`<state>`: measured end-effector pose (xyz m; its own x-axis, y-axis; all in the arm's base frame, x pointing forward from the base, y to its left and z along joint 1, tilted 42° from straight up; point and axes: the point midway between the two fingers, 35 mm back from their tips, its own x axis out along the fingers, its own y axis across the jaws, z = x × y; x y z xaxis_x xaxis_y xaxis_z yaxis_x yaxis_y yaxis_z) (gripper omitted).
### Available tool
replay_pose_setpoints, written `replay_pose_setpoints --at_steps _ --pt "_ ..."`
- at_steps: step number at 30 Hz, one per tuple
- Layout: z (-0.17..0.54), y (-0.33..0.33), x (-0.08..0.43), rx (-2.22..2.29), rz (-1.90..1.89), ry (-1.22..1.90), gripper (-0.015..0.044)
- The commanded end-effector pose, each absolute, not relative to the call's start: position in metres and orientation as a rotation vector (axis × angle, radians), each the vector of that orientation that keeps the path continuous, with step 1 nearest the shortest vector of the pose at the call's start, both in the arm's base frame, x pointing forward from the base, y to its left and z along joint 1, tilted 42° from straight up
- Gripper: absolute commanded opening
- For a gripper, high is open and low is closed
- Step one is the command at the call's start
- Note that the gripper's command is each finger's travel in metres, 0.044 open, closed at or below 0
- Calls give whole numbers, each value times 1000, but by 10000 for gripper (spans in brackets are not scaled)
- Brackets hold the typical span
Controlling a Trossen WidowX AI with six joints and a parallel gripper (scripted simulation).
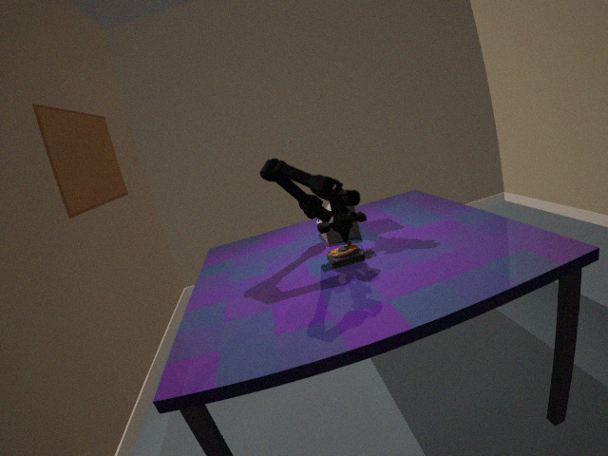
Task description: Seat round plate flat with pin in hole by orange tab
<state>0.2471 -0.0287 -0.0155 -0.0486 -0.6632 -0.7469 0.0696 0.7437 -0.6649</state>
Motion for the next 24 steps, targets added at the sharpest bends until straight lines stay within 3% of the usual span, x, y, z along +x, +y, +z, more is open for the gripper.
replay_pose_setpoints --at_steps 1,24 --pt "-19 -25 252 -494 -637 1508 0" --pt "-27 -11 274 -493 -636 1507 0"
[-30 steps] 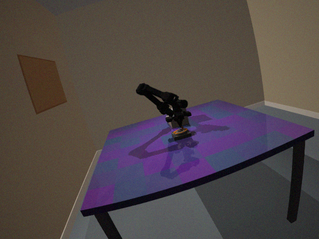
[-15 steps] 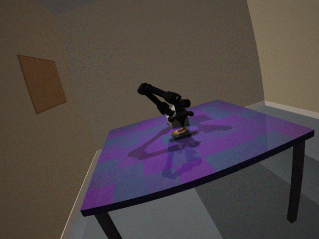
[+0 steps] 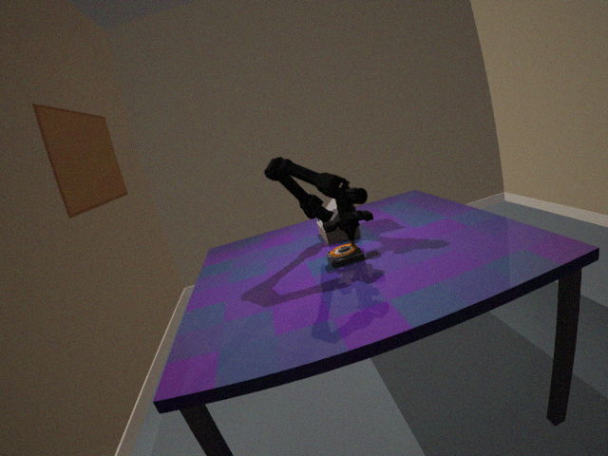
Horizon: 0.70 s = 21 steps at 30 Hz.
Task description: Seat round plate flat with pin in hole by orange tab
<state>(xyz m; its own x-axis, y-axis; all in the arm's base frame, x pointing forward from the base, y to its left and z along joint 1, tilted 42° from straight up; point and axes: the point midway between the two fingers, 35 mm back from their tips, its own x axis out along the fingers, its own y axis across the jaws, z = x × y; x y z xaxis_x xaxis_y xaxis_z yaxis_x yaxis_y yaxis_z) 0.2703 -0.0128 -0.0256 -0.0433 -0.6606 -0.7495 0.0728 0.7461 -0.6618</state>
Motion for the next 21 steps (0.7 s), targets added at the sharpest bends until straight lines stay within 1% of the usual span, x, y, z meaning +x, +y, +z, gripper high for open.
replay_pose_setpoints --at_steps 1,21 --pt "-27 -11 274 -493 -636 1507 0" --pt "-29 -11 285 -492 -636 1506 0"
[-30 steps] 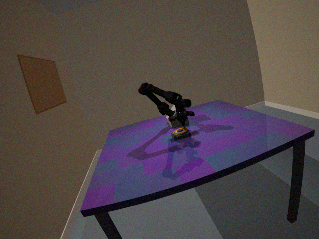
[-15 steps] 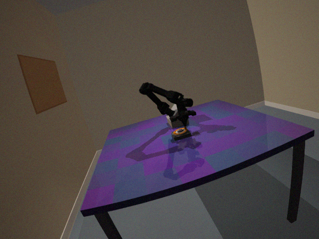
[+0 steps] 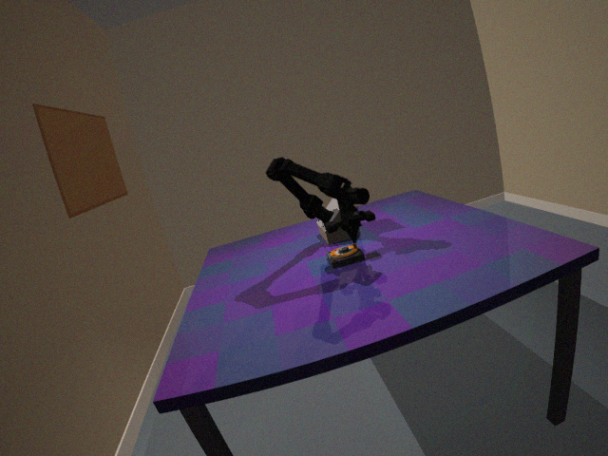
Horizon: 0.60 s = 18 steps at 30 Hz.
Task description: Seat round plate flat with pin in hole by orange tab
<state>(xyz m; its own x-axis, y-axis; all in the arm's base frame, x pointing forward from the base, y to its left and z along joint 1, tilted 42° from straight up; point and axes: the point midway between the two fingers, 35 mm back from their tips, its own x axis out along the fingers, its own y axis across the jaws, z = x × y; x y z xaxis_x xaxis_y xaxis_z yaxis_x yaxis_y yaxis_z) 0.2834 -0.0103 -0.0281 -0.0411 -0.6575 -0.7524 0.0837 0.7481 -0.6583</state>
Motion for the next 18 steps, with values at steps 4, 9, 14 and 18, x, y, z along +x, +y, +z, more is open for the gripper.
replay_pose_setpoints --at_steps 4,9,14,18 --pt "-24 -6 287 -492 -636 1506 0" --pt "0 14 287 -491 -635 1507 0" --pt "-1 14 286 -501 -634 1508 0" --pt "-1 14 286 -501 -634 1508 0"
